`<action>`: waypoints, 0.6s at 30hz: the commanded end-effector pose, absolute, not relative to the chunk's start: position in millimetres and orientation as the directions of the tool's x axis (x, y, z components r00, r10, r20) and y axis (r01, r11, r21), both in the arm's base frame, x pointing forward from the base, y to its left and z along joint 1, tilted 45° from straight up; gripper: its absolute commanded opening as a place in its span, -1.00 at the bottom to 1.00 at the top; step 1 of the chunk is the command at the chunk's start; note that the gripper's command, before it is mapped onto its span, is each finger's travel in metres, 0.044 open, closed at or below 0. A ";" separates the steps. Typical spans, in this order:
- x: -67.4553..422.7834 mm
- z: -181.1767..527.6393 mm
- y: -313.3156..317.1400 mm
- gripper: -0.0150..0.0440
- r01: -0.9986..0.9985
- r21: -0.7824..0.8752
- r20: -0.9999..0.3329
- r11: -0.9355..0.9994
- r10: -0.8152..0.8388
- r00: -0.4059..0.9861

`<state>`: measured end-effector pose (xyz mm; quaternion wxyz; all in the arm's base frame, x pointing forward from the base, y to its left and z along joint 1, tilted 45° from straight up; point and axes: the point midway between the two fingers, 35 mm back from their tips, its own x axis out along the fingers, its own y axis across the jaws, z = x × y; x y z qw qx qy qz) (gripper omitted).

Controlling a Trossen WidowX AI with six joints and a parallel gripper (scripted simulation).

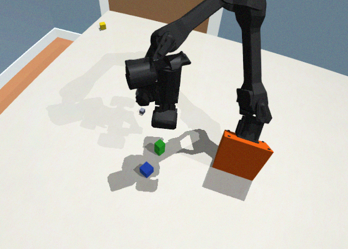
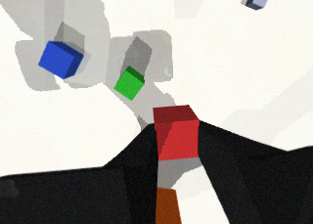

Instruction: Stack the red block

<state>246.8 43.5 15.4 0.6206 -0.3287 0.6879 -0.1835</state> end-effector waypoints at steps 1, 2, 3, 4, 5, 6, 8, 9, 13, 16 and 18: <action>248.2 1.2 55.9 -0.49 -0.222 -0.664 -0.728 0.714 -0.685 -0.021; 248.5 -2.0 58.8 -0.49 -0.221 -0.666 -0.727 0.712 -0.687 -0.021; 248.7 -5.3 61.7 -0.49 -0.221 -0.668 -0.725 0.710 -0.689 -0.021; 248.7 -8.1 64.3 -0.49 -0.220 -0.670 -0.723 0.709 -0.690 -0.022; 248.7 -10.9 66.7 -0.49 -0.219 -0.671 -0.722 0.708 -0.692 -0.022; 248.6 -12.9 68.5 -0.49 -0.219 -0.672 -0.721 0.707 -0.693 -0.022; 248.6 -14.6 69.9 -0.49 -0.219 -0.673 -0.720 0.706 -0.693 -0.022; 248.6 -14.6 69.9 -0.49 -0.219 -0.673 -0.720 0.706 -0.693 -0.022; 249.0 -25.0 60.2 -0.49 -0.218 -0.673 -0.720 0.706 -0.693 -0.022; 248.5 -37.1 48.1 -0.49 -0.218 -0.674 -0.720 0.706 -0.694 -0.022; 248.0 -42.1 42.8 -0.49 -0.218 -0.675 -0.719 0.705 -0.695 -0.022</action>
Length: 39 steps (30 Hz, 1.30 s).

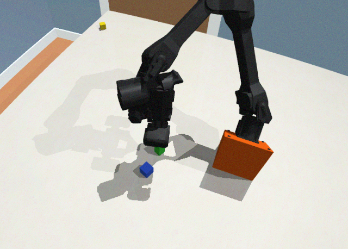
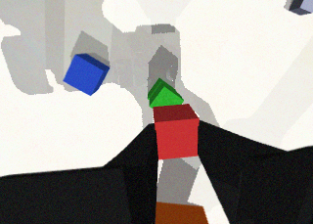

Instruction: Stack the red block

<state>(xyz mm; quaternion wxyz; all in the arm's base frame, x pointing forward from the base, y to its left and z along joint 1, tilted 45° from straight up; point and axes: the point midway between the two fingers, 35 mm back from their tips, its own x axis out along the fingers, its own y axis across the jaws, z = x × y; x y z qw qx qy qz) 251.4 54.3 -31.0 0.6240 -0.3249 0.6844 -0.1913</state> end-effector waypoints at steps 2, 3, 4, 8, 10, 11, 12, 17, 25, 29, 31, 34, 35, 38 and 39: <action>248.2 -42.8 42.2 -0.49 -0.218 -0.675 -0.719 0.705 -0.695 -0.022; 248.9 -42.8 42.2 -0.49 -0.218 -0.675 -0.719 0.705 -0.695 -0.022; 249.2 -42.8 42.3 -0.49 -0.218 -0.675 -0.719 0.705 -0.695 -0.022; 249.3 -49.0 36.4 -0.49 -0.218 -0.675 -0.719 0.705 -0.695 -0.021; 249.2 -54.7 30.9 -0.49 -0.218 -0.675 -0.719 0.705 -0.695 -0.021; 249.0 -58.4 27.1 -0.49 -0.218 -0.675 -0.719 0.705 -0.695 -0.021; 248.8 -61.8 23.6 -0.49 -0.218 -0.675 -0.718 0.704 -0.695 -0.021; 248.5 -64.2 21.1 -0.49 -0.218 -0.676 -0.718 0.704 -0.696 -0.021; 248.5 -64.4 20.9 -0.49 -0.218 -0.676 -0.718 0.704 -0.696 -0.021; 248.5 -64.4 20.9 -0.49 -0.218 -0.676 -0.718 0.704 -0.696 -0.021; 248.5 -64.4 20.9 -0.49 -0.218 -0.676 -0.718 0.704 -0.696 -0.021; 248.5 -64.8 20.6 -0.49 -0.218 -0.676 -0.718 0.704 -0.696 -0.021; 248.5 -64.8 20.5 -0.49 -0.218 -0.676 -0.718 0.704 -0.696 -0.021; 248.5 -65.1 20.2 -0.49 -0.218 -0.676 -0.718 0.704 -0.696 -0.021; 248.5 -65.2 20.1 -0.49 -0.218 -0.676 -0.718 0.704 -0.696 -0.021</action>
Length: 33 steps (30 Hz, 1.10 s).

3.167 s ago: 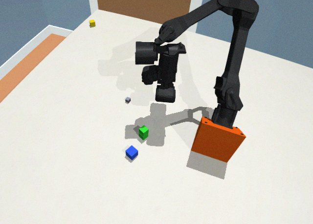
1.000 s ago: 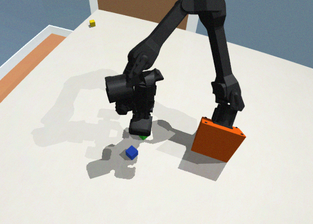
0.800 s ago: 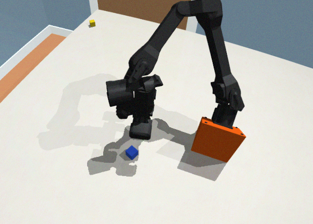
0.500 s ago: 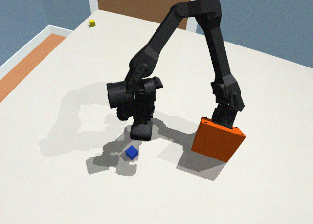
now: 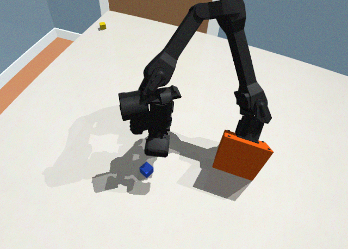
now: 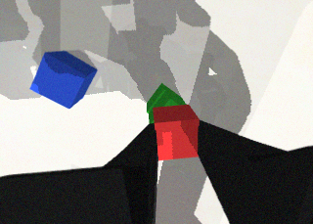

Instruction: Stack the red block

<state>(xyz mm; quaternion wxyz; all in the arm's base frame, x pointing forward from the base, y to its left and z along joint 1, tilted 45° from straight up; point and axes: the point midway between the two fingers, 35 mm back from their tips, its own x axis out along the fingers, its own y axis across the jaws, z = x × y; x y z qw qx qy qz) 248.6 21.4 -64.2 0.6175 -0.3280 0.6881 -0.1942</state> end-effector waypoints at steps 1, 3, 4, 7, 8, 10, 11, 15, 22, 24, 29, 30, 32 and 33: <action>248.4 -65.3 20.0 -0.49 -0.218 -0.676 -0.718 0.704 -0.696 -0.021; 248.4 -65.5 19.9 -0.49 -0.218 -0.676 -0.718 0.704 -0.696 -0.021; 248.4 -65.6 19.8 -0.49 -0.218 -0.676 -0.718 0.704 -0.696 -0.021; 248.4 -65.6 19.7 -0.49 -0.218 -0.676 -0.718 0.704 -0.696 -0.021; 248.4 -65.6 19.7 -0.49 -0.218 -0.676 -0.718 0.704 -0.696 -0.021; 248.4 -65.6 19.7 -0.49 -0.218 -0.676 -0.718 0.704 -0.696 -0.021; 248.4 -65.6 19.7 -0.49 -0.218 -0.676 -0.718 0.704 -0.696 -0.021; 248.9 -62.0 23.3 -0.49 -0.218 -0.675 -0.718 0.704 -0.695 -0.021; 248.4 -64.5 21.0 0.13 -0.214 -0.673 -0.721 0.708 -0.692 -0.023; 248.4 -64.5 21.0 0.31 -0.214 -0.673 -0.721 0.708 -0.692 -0.023; 248.4 -64.5 21.0 0.75 -0.214 -0.673 -0.721 0.708 -0.692 -0.023; 248.4 -64.5 21.0 0.84 -0.214 -0.673 -0.721 0.708 -0.692 -0.023; 248.4 -64.5 21.0 1.00 -0.214 -0.673 -0.721 0.708 -0.692 -0.023; 248.4 -64.5 21.0 1.00 -0.214 -0.673 -0.721 0.708 -0.692 -0.023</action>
